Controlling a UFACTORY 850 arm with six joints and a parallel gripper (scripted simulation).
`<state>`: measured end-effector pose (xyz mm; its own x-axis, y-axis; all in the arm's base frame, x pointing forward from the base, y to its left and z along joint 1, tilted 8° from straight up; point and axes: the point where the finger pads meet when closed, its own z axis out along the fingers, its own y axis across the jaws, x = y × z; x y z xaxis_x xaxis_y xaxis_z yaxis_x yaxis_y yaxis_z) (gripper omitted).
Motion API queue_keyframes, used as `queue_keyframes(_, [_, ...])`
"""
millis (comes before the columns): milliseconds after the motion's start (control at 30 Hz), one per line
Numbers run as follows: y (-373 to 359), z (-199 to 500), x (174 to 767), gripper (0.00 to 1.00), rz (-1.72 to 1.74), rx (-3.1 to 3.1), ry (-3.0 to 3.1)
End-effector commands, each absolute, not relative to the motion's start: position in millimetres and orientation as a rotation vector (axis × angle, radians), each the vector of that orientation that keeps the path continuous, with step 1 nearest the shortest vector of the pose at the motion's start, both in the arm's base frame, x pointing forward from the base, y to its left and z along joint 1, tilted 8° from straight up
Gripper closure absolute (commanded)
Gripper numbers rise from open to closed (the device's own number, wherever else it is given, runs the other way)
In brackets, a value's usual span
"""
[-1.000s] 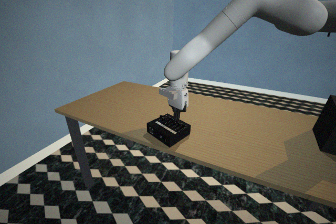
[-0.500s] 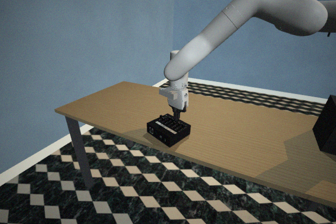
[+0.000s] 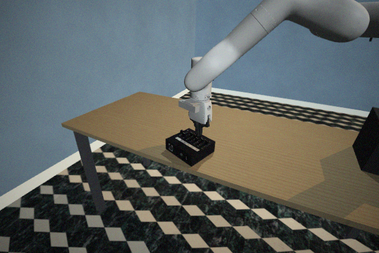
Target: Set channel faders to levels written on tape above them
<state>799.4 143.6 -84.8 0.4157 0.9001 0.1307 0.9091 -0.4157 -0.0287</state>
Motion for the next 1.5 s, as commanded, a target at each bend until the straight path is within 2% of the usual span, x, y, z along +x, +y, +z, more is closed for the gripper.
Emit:
queue_keyframes(0, [145.3, -83.0, 801.4, 1.0, -0.148, -2.563, -1.643])
queue_keyframes(1467, [153.5, -81.8, 805.1, 1.0, -0.148, -2.563, -1.643])
